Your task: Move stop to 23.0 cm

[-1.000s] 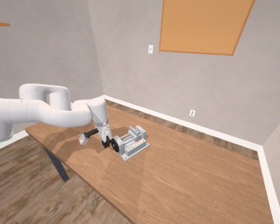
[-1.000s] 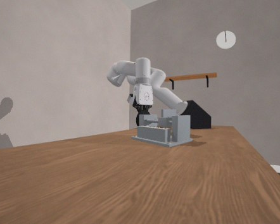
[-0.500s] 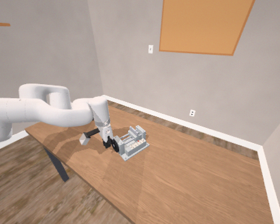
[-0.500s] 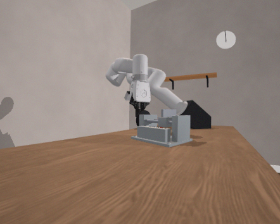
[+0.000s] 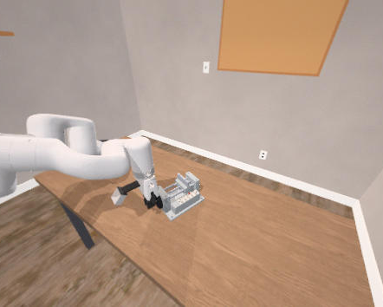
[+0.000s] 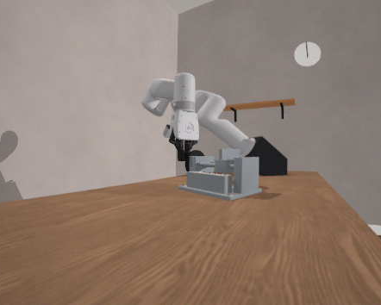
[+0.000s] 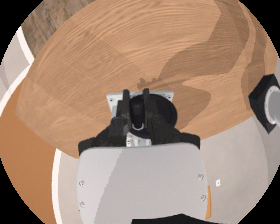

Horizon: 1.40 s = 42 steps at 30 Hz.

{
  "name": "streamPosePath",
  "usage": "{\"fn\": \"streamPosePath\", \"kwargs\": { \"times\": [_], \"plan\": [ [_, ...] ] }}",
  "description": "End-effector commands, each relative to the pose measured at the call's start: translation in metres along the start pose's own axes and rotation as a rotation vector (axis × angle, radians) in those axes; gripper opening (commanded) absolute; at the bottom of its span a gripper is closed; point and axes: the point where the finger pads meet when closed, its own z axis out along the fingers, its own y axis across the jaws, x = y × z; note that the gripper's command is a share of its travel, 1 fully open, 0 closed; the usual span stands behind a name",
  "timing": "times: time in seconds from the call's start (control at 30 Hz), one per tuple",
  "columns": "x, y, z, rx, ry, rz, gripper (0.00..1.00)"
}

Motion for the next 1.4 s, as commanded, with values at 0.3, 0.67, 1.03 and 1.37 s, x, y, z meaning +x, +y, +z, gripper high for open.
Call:
{"fn": "streamPosePath", "kwargs": {
  "times": [0.3,0.67,1.03,1.37],
  "plan": [
    [0.0,-0.013,0.024,0.0,0.0,-0.001,0.06],
    [0.0,-0.008,0.043,0.0,0.0,-0.001,0.06],
    [0.0,0.012,0.057,0.0,0.0,-0.001,0.06],
    [0.0,0.036,0.054,0.0,0.0,-0.001,0.06]
  ]
}}
